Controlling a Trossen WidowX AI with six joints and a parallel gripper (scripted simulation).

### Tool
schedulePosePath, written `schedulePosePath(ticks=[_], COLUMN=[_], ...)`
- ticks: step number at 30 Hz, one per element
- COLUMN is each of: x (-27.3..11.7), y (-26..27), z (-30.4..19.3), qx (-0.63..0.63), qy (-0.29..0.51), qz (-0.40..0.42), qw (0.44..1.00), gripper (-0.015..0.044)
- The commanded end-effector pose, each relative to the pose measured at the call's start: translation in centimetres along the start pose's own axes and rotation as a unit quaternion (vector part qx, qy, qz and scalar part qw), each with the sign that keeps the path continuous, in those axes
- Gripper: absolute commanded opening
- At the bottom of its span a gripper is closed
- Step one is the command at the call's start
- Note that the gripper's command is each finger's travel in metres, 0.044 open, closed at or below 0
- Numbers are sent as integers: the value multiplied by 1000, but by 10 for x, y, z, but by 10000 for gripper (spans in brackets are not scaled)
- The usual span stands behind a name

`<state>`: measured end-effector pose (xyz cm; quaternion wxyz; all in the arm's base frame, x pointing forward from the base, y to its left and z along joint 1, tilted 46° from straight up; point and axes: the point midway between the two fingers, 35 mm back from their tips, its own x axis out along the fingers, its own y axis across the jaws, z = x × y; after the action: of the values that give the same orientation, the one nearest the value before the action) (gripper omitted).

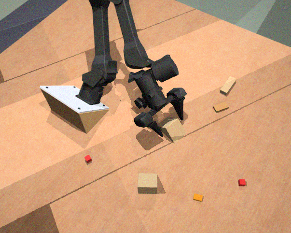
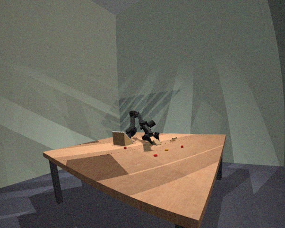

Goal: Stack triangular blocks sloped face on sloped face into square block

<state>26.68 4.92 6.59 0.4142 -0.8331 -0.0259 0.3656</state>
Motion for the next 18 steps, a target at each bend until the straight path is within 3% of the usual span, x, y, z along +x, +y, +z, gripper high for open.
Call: schedulePosePath(ticks=[1,11,18], x=[0,0,0], y=[2,2,0], z=[1,1,0], qx=[2,2,0], qy=[0,0,0], qz=[3,3,0], qw=[1000,1000,1000], gripper=[440,440,276])
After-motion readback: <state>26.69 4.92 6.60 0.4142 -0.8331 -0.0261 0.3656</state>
